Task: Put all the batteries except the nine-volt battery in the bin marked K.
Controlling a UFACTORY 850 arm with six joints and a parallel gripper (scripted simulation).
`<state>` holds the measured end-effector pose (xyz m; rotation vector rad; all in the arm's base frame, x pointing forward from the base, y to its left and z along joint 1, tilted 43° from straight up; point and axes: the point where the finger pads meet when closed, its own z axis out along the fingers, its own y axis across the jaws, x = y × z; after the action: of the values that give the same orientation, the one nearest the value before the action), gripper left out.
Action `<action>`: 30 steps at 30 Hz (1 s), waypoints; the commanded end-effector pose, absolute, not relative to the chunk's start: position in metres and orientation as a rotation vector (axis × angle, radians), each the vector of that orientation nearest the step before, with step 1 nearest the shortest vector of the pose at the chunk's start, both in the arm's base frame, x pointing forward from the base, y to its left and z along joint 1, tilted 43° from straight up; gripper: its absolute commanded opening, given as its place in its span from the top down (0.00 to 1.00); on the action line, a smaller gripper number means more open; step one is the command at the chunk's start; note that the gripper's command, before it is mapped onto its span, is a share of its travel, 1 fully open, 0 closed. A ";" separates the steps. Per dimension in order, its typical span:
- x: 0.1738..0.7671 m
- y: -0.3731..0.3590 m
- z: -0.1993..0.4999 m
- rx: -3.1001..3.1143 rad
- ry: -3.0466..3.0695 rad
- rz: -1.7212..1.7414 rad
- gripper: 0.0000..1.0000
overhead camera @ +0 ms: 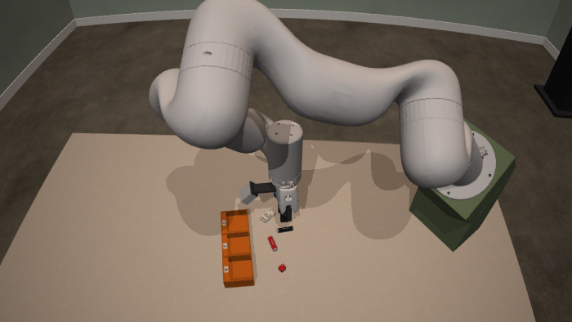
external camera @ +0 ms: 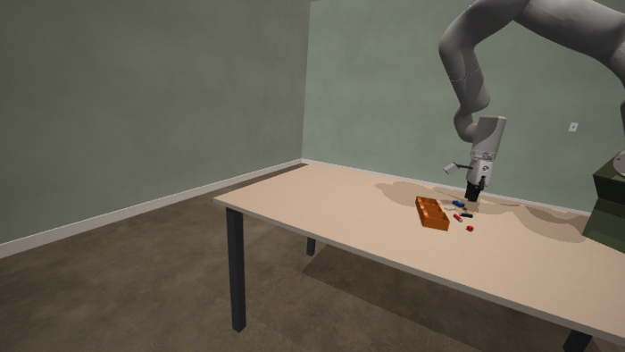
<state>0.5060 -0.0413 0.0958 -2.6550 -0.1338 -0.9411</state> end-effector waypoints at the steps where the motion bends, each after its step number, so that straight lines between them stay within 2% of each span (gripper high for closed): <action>1: 0.506 -0.042 0.096 -2.655 -0.134 -0.942 0.72; 30: 0.546 -0.020 0.048 -2.655 -0.133 -0.942 0.72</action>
<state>0.5442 -0.0208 0.0498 -2.6550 -0.1338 -0.9415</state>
